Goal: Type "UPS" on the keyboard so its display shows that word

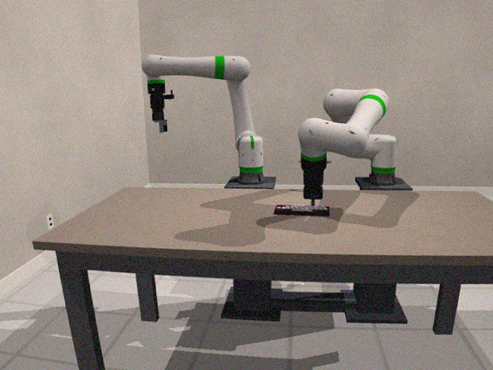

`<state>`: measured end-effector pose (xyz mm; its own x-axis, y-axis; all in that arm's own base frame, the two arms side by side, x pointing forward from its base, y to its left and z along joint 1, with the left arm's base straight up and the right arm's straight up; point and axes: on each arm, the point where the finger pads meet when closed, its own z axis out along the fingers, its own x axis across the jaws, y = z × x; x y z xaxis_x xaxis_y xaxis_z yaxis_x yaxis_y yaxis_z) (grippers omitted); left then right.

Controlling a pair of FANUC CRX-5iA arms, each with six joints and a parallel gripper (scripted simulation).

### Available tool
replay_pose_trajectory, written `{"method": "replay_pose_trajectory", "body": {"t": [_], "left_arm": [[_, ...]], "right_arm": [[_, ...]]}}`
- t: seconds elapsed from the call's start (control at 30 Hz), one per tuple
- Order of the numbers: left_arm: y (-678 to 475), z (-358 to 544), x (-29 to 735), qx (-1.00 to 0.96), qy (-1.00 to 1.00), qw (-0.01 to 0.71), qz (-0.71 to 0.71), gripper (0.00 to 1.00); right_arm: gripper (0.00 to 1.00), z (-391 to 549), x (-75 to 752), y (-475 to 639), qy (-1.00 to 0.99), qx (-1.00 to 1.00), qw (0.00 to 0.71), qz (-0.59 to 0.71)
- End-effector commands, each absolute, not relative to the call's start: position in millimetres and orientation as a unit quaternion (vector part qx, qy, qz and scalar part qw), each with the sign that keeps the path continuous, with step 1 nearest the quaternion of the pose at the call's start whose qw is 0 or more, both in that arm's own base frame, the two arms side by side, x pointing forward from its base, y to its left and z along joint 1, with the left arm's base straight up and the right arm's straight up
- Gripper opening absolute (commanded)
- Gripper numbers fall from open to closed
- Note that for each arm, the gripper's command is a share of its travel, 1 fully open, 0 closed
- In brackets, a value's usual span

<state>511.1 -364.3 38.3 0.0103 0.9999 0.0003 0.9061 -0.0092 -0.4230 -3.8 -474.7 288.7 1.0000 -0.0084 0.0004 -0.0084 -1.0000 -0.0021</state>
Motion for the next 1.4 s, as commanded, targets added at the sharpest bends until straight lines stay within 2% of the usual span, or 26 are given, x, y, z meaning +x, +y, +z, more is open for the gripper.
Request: {"method": "replay_pose_trajectory", "body": {"t": [0.0,1.37], "left_arm": [[-365,39,512,-0.694,-0.687,0.153,0.152,0.0],[-365,48,512,-0.694,-0.687,0.153,0.152,0.0]], "right_arm": [[1.0,290,-4,-475,0.004,-1.0,0.0,0.0],[1.0,290,-4,-475,0.004,-1.0,0.0,0.0]]}}
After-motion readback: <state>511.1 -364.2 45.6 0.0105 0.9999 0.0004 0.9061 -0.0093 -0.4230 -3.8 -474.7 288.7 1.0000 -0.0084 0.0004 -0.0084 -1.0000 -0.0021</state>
